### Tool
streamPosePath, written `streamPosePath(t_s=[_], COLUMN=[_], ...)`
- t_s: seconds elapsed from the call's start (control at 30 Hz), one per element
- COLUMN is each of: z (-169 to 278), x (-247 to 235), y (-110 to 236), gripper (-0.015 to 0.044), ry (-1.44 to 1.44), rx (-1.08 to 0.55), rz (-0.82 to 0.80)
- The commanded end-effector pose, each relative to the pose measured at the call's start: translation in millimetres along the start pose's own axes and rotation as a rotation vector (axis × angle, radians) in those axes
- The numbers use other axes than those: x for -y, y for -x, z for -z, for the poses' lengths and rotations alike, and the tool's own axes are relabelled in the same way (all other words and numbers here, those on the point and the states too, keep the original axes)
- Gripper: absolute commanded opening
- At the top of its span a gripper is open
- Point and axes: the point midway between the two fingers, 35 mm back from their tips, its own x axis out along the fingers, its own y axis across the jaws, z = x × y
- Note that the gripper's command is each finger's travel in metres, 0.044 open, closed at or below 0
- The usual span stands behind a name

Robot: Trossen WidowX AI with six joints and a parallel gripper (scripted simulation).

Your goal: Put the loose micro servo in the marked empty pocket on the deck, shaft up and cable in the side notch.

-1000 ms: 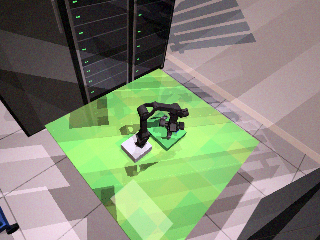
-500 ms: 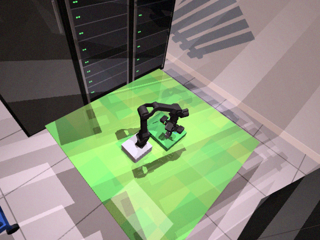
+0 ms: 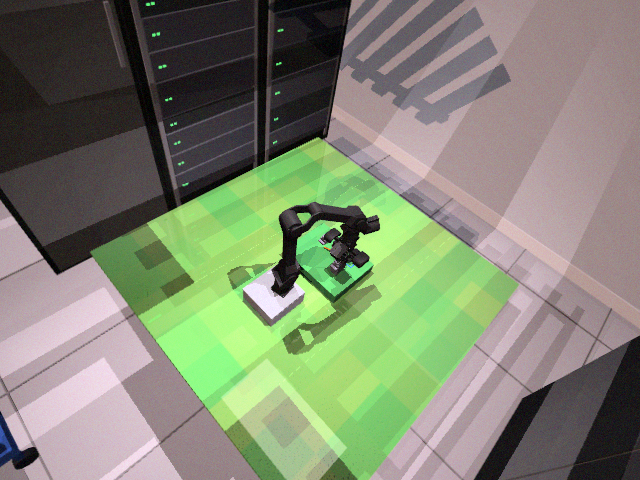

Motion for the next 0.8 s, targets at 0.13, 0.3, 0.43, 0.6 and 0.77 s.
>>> streamPosePath(t_s=[0.13, 0.3, 0.43, 0.6, 0.77], z=[30.5, 50.6, 66.2, 85.0, 97.6], x=[-0.6, -0.6, -0.6, -0.5, -0.4], y=[2.9, 3.5, 4.0, 4.5, 4.8], gripper=[0.0000, 0.0000, 0.0000, 0.0000, 0.0000], ry=[-0.004, -0.004, -0.004, -0.004, -0.004], rx=[-0.013, -0.015, -0.016, -0.018, -0.019], rz=[-0.005, -0.004, -0.004, -0.004, -0.004])
